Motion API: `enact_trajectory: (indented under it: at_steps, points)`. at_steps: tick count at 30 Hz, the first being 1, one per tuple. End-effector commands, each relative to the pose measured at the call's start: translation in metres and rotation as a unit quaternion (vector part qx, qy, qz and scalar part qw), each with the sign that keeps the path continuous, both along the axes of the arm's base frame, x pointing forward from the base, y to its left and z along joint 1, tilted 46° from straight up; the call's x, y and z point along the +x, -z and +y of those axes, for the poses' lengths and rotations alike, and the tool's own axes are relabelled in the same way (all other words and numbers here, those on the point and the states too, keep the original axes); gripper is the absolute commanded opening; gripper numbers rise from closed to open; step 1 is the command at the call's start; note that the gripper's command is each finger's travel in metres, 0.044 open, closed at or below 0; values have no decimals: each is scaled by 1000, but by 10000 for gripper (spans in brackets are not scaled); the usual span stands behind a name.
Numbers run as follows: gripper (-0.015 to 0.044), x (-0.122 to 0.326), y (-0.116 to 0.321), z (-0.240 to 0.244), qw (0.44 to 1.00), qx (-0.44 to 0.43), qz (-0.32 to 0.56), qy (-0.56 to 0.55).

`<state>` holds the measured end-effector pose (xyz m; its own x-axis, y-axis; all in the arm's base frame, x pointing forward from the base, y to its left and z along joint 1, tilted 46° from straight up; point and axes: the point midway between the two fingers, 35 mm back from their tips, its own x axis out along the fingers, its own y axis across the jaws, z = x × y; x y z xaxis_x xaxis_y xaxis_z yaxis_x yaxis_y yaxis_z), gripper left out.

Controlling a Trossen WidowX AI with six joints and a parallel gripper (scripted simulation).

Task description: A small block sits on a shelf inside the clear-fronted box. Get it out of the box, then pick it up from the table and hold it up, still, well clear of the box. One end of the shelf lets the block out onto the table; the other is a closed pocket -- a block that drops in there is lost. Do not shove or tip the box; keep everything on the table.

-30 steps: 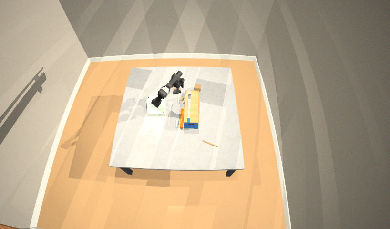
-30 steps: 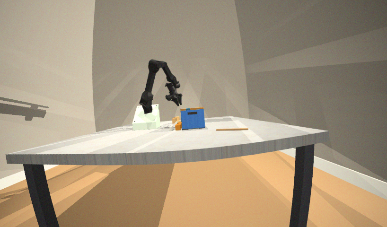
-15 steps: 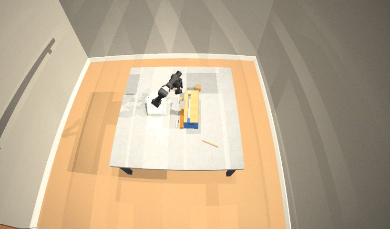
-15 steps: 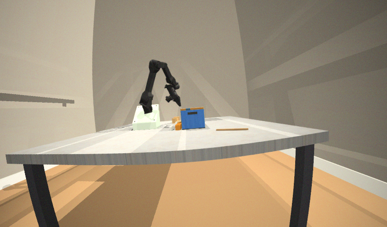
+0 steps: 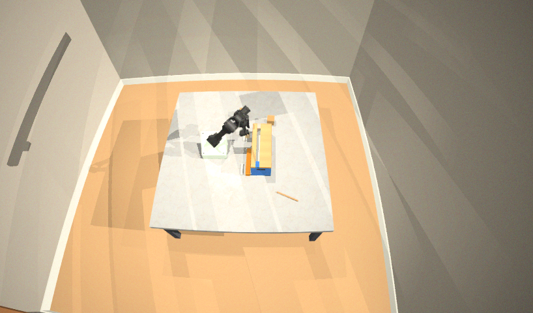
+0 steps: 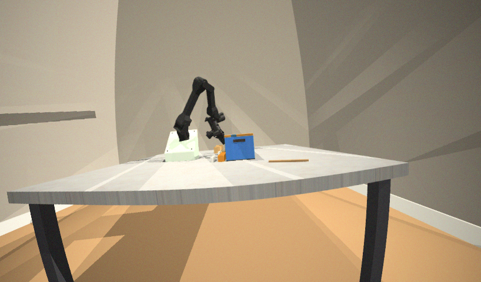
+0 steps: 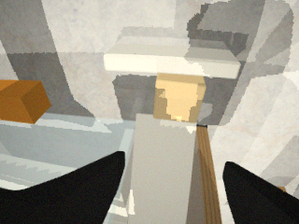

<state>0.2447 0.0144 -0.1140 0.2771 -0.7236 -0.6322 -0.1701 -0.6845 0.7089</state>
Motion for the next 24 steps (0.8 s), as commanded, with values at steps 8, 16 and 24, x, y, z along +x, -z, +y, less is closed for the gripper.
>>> enact_trajectory:
  at_steps: [8,16,24]
  points:
    - [285,-1,12,-12,1000,-2,0,-3]
    - [285,-2,22,-21,1000,-2,0,-3]
    - [285,-4,31,-30,1000,-2,0,-3]
